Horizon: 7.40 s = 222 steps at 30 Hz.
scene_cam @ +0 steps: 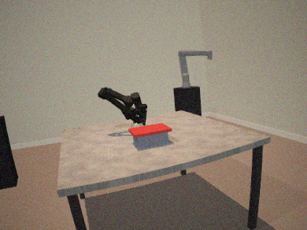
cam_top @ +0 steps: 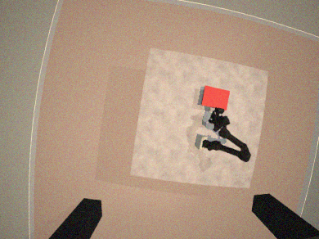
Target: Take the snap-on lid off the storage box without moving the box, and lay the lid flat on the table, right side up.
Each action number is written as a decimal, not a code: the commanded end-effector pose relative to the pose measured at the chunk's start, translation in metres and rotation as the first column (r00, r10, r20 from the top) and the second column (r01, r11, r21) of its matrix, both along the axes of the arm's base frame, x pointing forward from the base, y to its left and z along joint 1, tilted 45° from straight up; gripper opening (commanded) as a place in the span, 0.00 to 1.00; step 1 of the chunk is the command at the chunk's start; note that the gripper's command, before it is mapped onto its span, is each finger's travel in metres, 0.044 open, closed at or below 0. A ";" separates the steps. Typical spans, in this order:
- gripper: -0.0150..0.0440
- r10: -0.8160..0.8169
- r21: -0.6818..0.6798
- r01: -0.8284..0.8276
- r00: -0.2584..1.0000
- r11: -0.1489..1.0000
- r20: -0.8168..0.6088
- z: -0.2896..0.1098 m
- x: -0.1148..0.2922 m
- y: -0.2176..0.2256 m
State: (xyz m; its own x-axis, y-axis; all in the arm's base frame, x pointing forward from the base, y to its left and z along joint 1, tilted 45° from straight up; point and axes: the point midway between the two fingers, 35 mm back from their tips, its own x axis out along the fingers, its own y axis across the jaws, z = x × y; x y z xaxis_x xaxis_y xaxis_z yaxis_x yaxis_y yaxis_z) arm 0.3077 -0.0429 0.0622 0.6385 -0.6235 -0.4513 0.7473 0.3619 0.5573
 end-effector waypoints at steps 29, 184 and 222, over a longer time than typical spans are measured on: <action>0.57 0.006 -0.011 -0.006 1.000 1.000 -0.001 -0.019 0.023 -0.027; 0.25 0.004 -0.011 -0.004 1.000 1.000 0.000 -0.008 0.028 -0.018; 0.25 0.006 -0.010 -0.006 1.000 1.000 0.000 -0.001 0.031 -0.013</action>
